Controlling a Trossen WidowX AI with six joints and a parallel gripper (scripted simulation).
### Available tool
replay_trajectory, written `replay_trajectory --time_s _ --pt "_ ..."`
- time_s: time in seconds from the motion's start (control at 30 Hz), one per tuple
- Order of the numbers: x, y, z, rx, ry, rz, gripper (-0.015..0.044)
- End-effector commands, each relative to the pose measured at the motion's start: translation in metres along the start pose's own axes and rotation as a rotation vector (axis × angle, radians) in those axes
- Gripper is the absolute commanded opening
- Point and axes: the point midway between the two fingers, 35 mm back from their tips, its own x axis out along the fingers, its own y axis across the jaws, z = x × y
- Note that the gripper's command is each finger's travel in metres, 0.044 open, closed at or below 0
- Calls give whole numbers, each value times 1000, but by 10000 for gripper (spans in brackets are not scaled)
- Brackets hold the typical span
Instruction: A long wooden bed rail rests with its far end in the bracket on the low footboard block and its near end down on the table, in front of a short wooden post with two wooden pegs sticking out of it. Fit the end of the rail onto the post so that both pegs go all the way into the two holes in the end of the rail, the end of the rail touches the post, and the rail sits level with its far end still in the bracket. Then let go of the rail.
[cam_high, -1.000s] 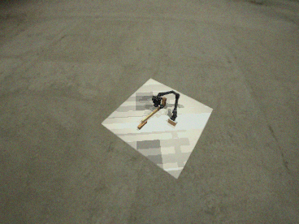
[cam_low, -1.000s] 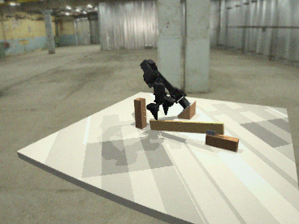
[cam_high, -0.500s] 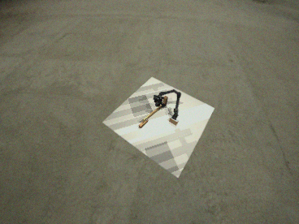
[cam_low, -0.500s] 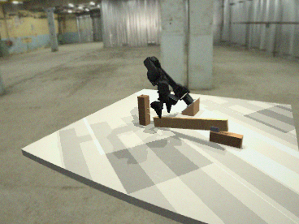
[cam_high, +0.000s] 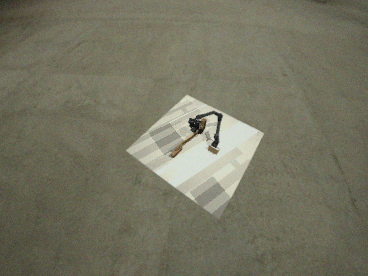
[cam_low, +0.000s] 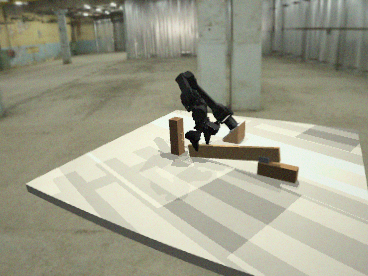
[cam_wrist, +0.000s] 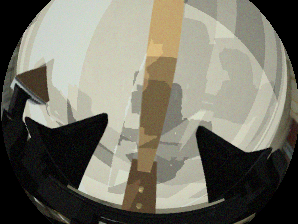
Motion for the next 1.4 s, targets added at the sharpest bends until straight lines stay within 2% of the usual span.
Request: replay_trajectory --time_s 0.0,0.7,1.17,1.37 --pt "7 0 -1 -3 6 -2 440" --pt "37 2 -3 -2 11 -2 440" --pt "37 2 -3 -2 11 -2 72" --pt "37 2 -3 -2 11 -2 32"
